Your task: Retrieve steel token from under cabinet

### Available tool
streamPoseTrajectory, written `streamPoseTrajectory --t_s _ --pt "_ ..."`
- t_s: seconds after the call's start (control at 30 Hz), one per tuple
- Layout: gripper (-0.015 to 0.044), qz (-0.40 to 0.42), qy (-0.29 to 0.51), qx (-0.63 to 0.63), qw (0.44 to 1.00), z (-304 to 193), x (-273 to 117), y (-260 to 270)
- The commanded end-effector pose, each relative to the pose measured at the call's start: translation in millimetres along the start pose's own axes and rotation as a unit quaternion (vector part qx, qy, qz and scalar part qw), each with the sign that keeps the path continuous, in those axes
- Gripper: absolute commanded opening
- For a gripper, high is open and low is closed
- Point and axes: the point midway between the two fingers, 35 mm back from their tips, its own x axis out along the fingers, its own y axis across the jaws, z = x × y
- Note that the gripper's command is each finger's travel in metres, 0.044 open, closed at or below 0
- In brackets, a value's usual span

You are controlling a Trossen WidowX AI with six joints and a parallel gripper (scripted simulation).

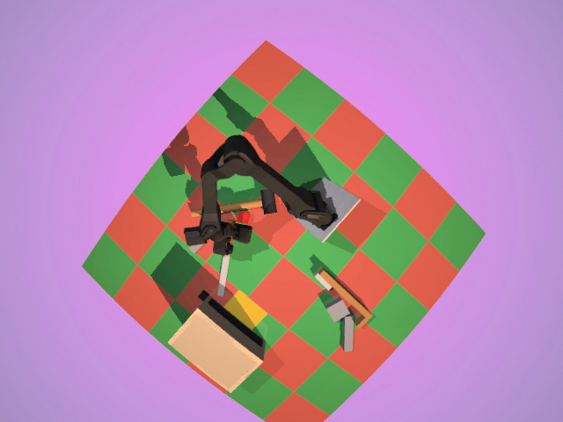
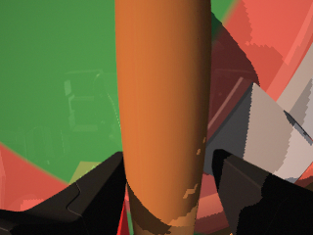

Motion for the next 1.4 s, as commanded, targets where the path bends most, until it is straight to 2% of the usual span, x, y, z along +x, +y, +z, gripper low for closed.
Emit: streamPoseTrajectory --t_s 0.0,0.3,0.43,1.37 --pt "0.0164 0.0 0.0 0.001 1.0 0.1 -0.2 -0.1" --pt "0.0104 0.0 0.0 0.001 1.0 0.1 -0.2 -0.1" --pt "0.0 0.0 0.0 0.001 1.0 0.1 -0.2 -0.1" --pt "0.0 0.003 -0.002 0.008 1.0 36.7 0.5 1.7"
